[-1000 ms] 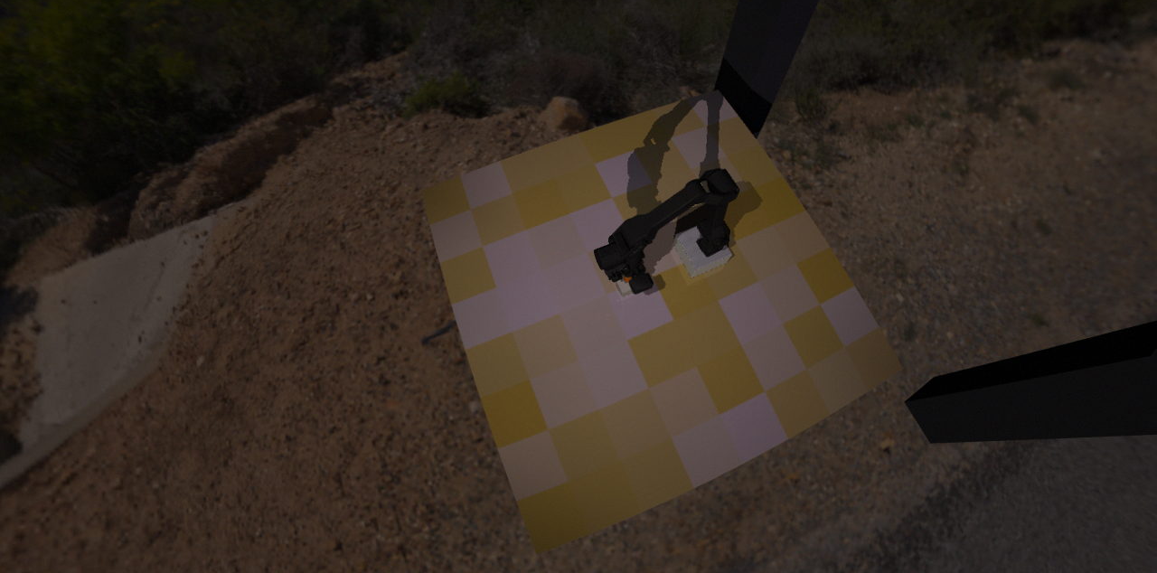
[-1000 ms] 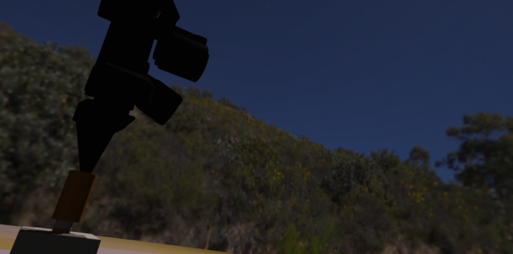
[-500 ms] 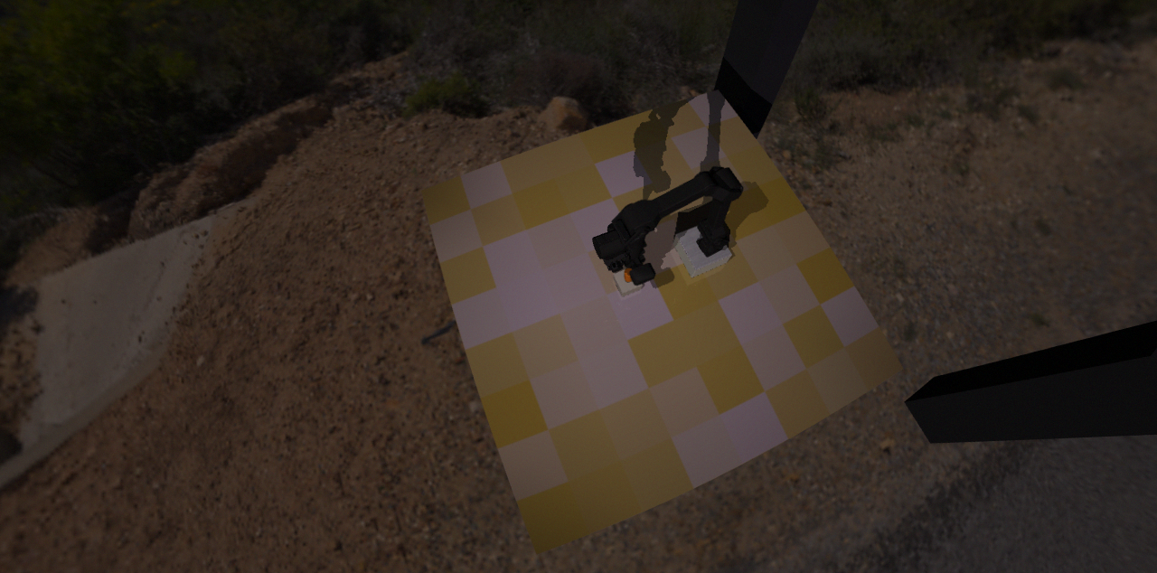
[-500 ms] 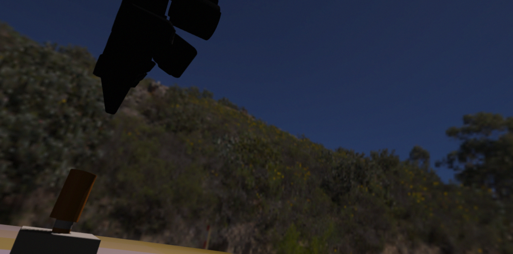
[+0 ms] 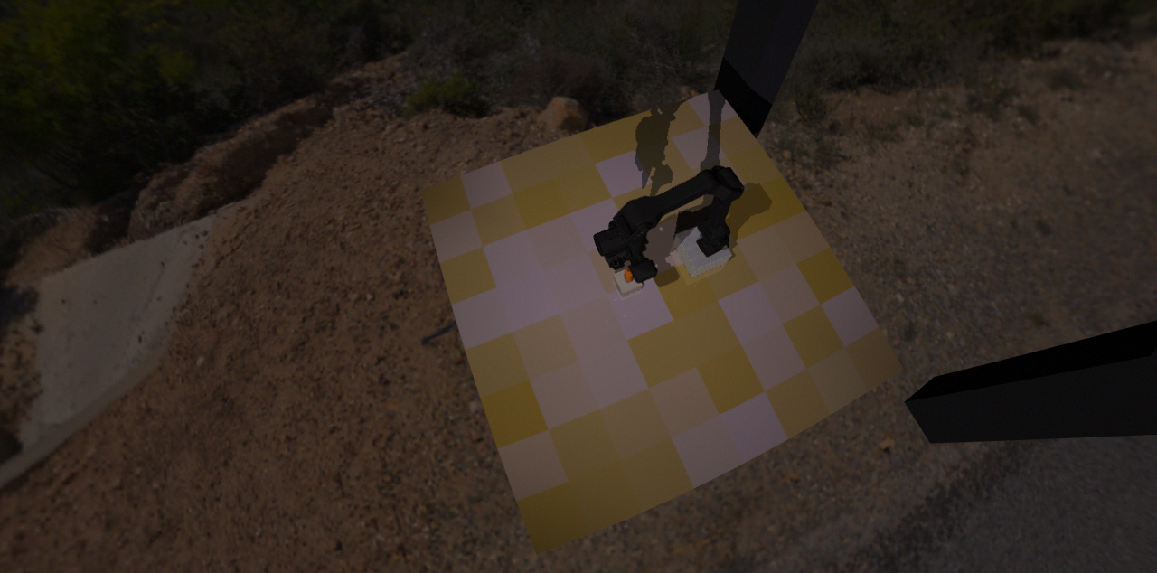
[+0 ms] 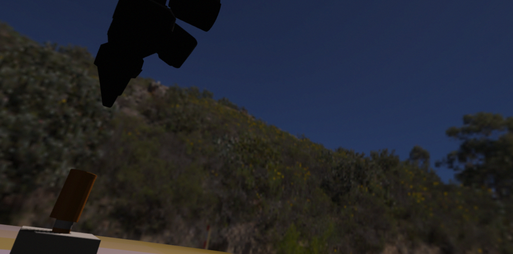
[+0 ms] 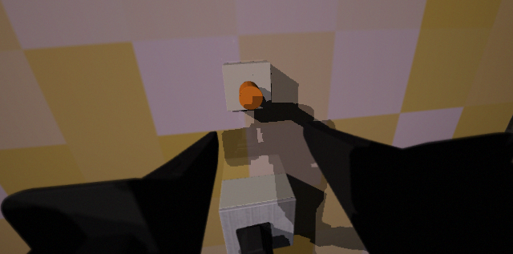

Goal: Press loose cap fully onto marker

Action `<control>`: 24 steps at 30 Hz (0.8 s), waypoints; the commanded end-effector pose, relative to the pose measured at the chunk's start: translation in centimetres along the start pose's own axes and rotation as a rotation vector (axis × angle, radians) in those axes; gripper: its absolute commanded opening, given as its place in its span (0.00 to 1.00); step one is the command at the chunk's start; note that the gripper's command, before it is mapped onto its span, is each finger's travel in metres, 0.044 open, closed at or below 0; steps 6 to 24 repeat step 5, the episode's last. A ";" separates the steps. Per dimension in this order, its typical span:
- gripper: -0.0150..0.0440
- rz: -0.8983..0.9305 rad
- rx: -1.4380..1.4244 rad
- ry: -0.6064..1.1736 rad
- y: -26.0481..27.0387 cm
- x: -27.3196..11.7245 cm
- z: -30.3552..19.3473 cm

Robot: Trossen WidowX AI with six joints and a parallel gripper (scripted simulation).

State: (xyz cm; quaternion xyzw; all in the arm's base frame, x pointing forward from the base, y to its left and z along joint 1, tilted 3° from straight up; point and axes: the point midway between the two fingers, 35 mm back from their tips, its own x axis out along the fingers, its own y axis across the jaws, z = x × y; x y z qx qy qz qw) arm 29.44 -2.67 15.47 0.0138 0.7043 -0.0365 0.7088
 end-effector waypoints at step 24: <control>1.00 0.000 0.006 0.003 0.0 0.0 0.0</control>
